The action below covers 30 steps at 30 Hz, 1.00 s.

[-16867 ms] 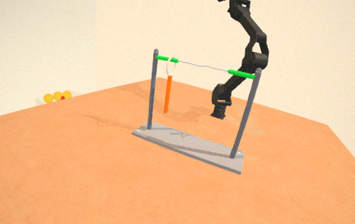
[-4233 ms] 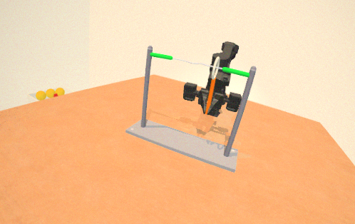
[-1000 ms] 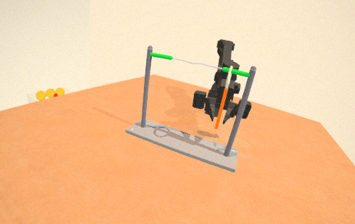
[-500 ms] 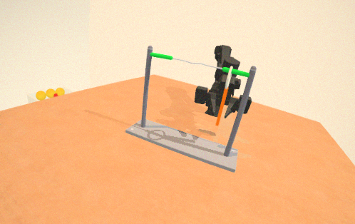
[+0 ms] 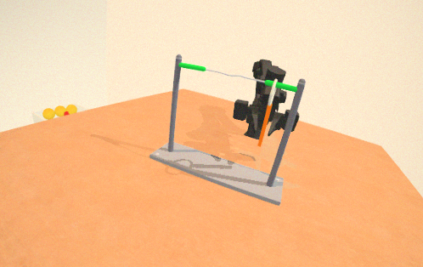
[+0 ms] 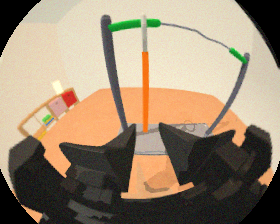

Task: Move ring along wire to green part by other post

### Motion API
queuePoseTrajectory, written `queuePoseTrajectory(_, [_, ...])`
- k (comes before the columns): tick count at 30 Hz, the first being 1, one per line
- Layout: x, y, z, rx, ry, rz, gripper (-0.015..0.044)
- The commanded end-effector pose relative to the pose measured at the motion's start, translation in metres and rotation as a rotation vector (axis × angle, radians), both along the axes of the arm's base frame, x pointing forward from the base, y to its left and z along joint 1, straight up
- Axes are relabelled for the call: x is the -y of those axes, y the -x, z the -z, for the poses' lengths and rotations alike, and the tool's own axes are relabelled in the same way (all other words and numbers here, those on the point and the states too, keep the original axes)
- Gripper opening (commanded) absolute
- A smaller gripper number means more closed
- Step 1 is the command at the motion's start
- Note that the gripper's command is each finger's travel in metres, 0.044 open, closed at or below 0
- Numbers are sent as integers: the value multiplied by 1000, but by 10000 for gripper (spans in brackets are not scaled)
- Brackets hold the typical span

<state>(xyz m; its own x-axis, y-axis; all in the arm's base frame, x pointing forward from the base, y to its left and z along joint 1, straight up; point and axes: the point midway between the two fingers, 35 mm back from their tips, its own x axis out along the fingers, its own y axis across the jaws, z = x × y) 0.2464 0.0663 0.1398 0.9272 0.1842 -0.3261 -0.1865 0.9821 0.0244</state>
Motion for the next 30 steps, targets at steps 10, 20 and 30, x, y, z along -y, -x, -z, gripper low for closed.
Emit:
queuePoseTrajectory(10, [1,2,-1,3,-4,4,160])
queuePoseTrajectory(20, [1,2,-1,3,-4,4,160])
queuePoseTrajectory(30, [5,24,-9,2,-1,0,317])
